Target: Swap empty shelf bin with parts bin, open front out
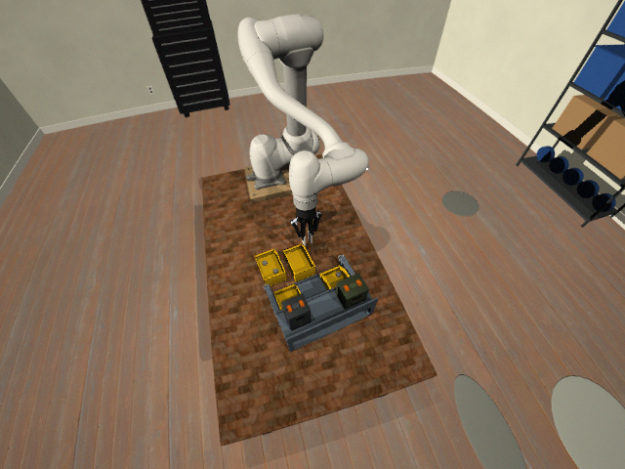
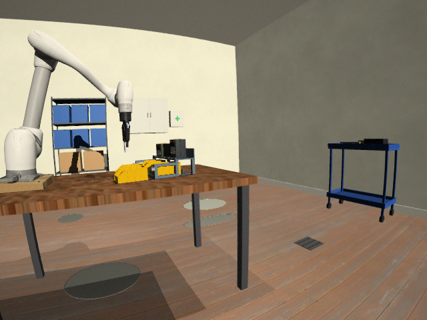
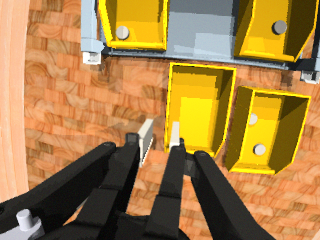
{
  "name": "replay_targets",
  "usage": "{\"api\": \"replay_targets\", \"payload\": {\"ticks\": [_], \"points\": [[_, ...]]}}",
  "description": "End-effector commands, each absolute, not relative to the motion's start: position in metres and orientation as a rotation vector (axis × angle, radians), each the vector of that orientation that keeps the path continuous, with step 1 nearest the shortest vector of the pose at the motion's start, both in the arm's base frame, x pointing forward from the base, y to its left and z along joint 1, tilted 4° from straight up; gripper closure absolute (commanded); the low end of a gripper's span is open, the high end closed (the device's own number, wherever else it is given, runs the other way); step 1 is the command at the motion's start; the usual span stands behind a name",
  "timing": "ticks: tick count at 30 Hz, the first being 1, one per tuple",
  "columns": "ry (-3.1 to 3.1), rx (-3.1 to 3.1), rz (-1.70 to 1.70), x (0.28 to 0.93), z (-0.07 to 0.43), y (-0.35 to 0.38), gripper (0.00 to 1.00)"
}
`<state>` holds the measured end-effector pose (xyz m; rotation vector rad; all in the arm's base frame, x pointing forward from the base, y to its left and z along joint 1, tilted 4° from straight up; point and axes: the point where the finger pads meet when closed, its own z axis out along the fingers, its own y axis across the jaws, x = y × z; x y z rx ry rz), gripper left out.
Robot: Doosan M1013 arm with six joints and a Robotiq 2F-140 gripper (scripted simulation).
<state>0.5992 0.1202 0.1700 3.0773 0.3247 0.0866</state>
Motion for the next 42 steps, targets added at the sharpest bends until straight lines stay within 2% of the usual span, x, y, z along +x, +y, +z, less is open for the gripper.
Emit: {"api": "replay_targets", "payload": {"ticks": [1, 42], "points": [[0.322, 3.081, 0.087, 0.602, 0.172, 0.12, 0.76], [0.322, 3.081, 0.087, 0.603, 0.154, 0.12, 0.76]]}}
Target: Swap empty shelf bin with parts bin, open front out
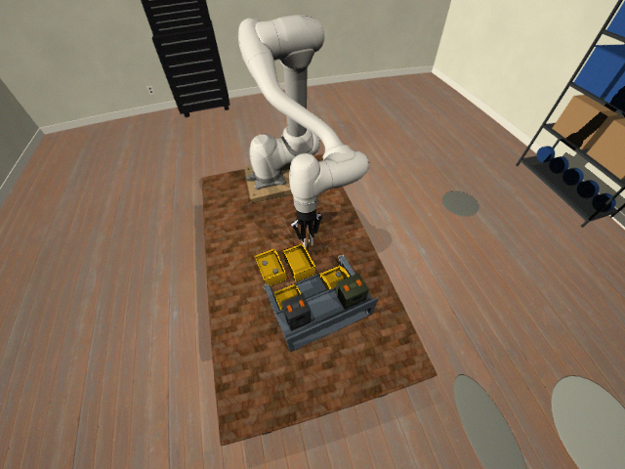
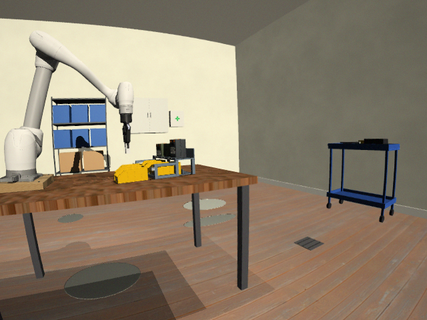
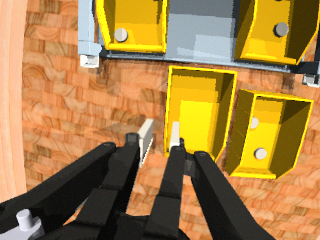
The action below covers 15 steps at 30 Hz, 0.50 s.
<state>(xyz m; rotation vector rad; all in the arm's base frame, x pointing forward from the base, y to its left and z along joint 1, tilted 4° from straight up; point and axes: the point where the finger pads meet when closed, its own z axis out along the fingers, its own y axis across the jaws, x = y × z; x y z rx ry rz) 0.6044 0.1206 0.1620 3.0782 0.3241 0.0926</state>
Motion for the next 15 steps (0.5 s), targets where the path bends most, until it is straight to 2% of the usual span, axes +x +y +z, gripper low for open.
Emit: {"api": "replay_targets", "payload": {"ticks": [1, 15], "points": [[0.322, 3.081, 0.087, 0.603, 0.152, 0.12, 0.76], [0.322, 3.081, 0.087, 0.605, 0.127, 0.119, 0.76]]}}
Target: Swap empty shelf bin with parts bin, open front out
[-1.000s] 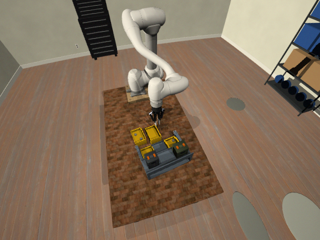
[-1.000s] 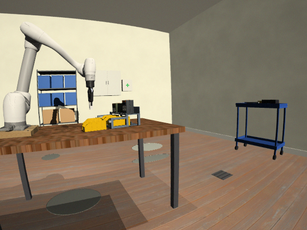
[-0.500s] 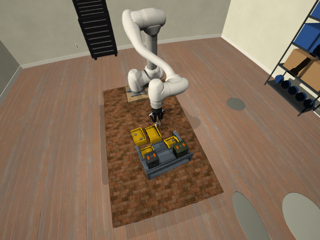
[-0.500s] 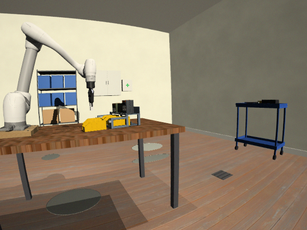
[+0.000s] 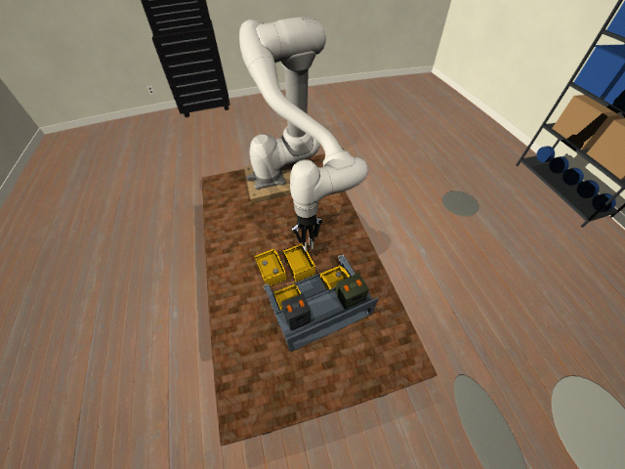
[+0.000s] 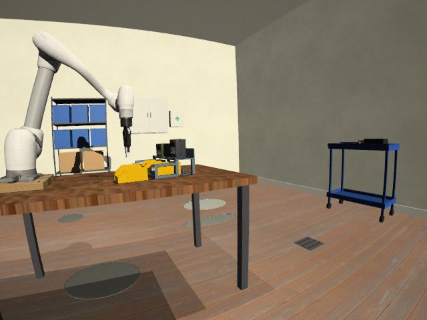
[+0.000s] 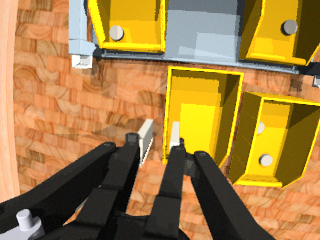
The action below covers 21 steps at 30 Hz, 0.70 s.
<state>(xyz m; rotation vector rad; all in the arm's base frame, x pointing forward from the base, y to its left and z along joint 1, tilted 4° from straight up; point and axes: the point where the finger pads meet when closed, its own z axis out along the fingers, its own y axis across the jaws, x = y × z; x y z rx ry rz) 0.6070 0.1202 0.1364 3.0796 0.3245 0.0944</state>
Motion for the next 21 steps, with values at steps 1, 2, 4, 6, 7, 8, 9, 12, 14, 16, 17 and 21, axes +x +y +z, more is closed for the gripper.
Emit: {"api": "replay_targets", "payload": {"ticks": [1, 2, 4, 6, 7, 8, 9, 12, 14, 16, 17, 21], "points": [[0.322, 3.081, 0.087, 0.605, 0.125, 0.118, 0.76], [0.322, 3.081, 0.087, 0.605, 0.123, 0.118, 0.76], [0.322, 3.081, 0.087, 0.605, 0.12, 0.118, 0.76], [0.322, 3.081, 0.087, 0.605, 0.116, 0.118, 0.76], [0.322, 3.081, 0.087, 0.605, 0.115, 0.118, 0.76], [0.322, 3.081, 0.087, 0.605, 0.113, 0.118, 0.76], [0.322, 3.081, 0.087, 0.606, 0.112, 0.118, 0.76], [0.322, 3.081, 0.087, 0.606, 0.11, 0.118, 0.76], [0.322, 3.081, 0.087, 0.606, 0.109, 0.118, 0.76], [0.322, 3.081, 0.087, 0.606, 0.107, 0.118, 0.76], [0.322, 3.081, 0.087, 0.606, 0.107, 0.118, 0.76], [0.322, 3.081, 0.087, 0.606, 0.105, 0.118, 0.76]]}}
